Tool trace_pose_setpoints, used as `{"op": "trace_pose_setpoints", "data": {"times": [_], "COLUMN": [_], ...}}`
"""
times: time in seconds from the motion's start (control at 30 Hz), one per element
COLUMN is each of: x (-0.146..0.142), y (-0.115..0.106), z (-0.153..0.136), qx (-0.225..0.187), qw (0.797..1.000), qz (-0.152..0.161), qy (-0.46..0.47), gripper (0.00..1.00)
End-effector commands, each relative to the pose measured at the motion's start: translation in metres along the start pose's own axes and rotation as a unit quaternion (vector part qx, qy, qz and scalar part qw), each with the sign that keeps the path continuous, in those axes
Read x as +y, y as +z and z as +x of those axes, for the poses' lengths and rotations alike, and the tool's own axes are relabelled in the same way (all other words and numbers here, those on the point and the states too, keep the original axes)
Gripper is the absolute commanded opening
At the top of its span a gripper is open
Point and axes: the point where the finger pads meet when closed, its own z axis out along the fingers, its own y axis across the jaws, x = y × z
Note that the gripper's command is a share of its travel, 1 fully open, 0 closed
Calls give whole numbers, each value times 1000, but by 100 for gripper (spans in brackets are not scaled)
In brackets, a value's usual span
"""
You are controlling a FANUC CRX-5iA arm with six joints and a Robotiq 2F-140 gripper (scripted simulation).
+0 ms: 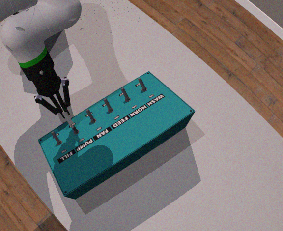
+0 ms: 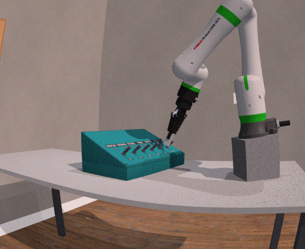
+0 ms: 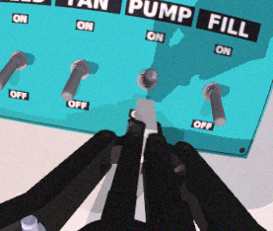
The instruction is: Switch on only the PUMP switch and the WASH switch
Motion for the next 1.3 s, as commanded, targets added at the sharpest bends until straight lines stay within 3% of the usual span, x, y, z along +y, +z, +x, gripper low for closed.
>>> {"op": "trace_pose_setpoints", "data": {"times": [0.0,0.37,0.6,1.0,1.27], "x": [0,0,0,0,0], "y": [0,-6,-25,-93,-103], "z": [-2,-3,-3,-3,-3], "qx": [0,0,0,0,0], "qw": [1000,1000,1000,1000,1000], "qz": [0,0,0,0,0], "qy": [0,0,0,0,0], "gripper": [0,0,0,0,0]}}
